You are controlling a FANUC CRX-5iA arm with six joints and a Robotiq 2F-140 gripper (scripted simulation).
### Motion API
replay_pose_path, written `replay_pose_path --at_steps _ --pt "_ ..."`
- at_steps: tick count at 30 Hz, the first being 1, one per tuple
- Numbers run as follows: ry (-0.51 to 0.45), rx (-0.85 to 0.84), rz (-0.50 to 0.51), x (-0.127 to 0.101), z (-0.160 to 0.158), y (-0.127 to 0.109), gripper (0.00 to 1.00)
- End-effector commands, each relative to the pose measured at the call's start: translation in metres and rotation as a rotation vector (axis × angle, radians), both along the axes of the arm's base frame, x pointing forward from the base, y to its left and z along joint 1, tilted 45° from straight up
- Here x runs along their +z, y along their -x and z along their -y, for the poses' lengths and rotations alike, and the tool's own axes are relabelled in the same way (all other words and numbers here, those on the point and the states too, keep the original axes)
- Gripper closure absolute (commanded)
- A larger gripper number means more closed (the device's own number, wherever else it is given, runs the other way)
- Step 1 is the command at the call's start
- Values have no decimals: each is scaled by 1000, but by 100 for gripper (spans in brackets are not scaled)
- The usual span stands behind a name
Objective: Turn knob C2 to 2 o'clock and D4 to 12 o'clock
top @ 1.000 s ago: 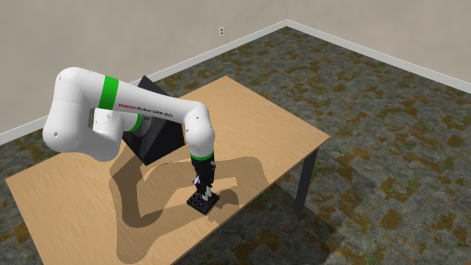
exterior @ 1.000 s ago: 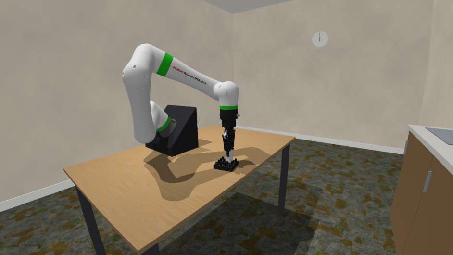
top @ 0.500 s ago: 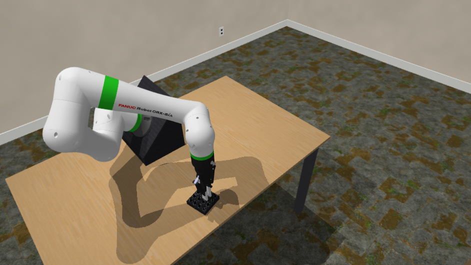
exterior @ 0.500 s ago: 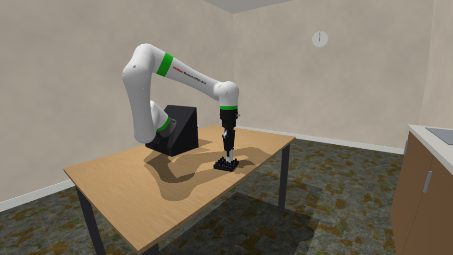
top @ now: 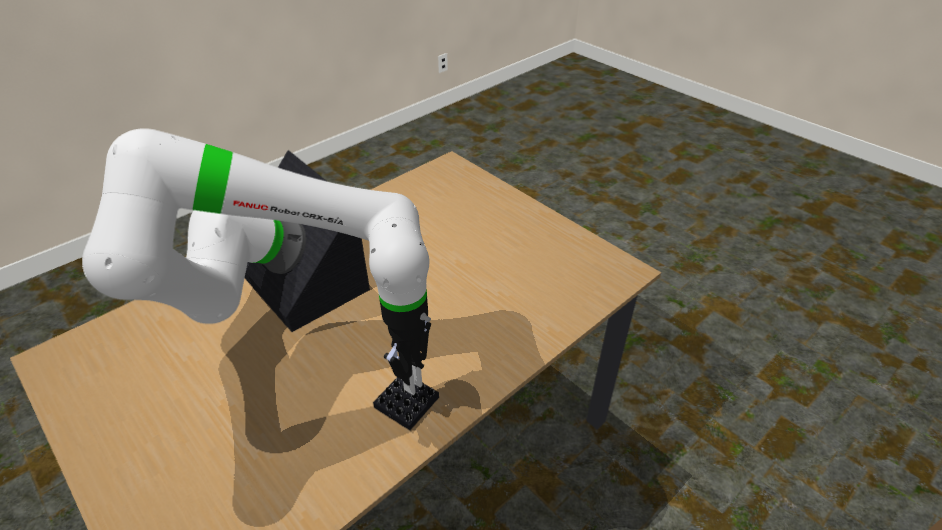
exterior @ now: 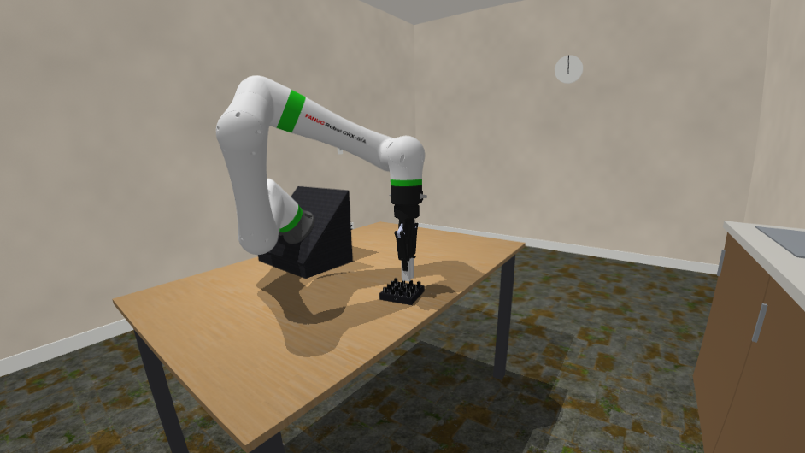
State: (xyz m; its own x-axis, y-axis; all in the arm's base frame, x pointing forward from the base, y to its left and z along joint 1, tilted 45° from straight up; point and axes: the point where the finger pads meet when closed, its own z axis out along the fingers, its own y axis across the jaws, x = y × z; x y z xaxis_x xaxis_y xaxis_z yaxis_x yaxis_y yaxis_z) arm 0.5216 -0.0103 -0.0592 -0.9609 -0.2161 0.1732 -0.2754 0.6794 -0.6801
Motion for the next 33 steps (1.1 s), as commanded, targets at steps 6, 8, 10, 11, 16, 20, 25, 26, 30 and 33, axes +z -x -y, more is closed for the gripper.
replay_pose_path --at_steps 6,8,10,11,16,20,25,26,30,33 --pt "0 0 0 9 -9 0 88" --pt "0 0 0 10 -10 0 88" --pt "0 0 0 10 -10 0 88" --pt "0 0 0 10 -10 0 88" --pt "0 0 0 10 -10 0 88" --pt "0 0 0 10 -10 0 88" --pt "-2 -42 42 10 -11 2 88" --pt "-3 -69 68 10 -11 4 88" --pt "-8 -187 185 11 -14 10 88" --pt "-9 -211 208 11 -15 12 88"
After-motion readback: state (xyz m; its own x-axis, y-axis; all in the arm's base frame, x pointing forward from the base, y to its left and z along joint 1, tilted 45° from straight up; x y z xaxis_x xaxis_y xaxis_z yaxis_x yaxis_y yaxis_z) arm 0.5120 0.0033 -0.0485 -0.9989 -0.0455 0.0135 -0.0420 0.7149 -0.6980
